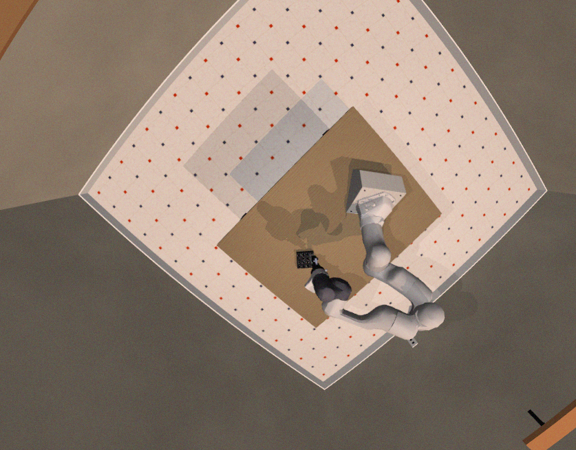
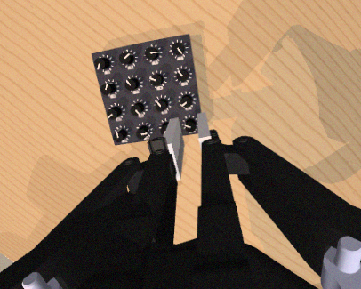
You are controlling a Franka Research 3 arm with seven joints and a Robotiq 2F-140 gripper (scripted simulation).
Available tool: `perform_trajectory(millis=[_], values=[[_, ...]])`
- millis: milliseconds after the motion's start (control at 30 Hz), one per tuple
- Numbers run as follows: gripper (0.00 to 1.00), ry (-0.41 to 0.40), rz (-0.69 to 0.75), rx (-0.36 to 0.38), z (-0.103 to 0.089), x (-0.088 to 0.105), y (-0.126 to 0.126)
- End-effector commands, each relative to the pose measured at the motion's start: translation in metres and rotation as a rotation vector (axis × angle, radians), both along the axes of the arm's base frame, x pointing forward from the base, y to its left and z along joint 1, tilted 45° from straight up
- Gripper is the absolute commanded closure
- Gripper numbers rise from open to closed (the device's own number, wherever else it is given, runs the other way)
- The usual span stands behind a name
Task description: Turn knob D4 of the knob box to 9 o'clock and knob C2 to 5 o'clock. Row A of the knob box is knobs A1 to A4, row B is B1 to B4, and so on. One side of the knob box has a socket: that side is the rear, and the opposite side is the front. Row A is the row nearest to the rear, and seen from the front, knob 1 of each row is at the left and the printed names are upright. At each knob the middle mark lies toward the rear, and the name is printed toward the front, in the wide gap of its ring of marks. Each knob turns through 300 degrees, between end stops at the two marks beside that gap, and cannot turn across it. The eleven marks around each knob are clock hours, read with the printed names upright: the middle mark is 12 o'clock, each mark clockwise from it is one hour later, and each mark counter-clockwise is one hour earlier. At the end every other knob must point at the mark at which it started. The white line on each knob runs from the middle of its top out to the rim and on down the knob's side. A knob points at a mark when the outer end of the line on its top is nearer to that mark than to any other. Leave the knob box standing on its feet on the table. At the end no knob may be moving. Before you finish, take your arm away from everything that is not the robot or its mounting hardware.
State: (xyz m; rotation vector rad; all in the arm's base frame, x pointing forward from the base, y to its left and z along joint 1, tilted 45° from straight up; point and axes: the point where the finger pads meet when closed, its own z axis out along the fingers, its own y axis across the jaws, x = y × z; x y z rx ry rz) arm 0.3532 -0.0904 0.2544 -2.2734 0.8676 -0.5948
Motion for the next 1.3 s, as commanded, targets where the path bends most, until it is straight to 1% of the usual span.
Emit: perform_trajectory(millis=[0, 500, 567, 600, 700, 733, 1200, 1267], values=[[0.88, 0.013, 0.005, 0.015, 0.0028, -0.0055, 0.0026], [0.88, 0.019, -0.005, 0.023, 0.0031, -0.0058, 0.0023], [0.88, 0.052, -0.062, 0.068, 0.0037, -0.0069, 0.0013], [0.88, 0.082, -0.115, 0.111, 0.0042, -0.0078, 0.0004], [0.88, 0.089, -0.128, 0.121, 0.0044, -0.0081, 0.0001], [0.88, 0.108, -0.161, 0.147, 0.0047, -0.0086, -0.0004], [0.88, 0.201, -0.326, 0.280, 0.0065, -0.0112, -0.0027], [0.88, 0.201, -0.326, 0.280, 0.0065, -0.0112, -0.0027]])
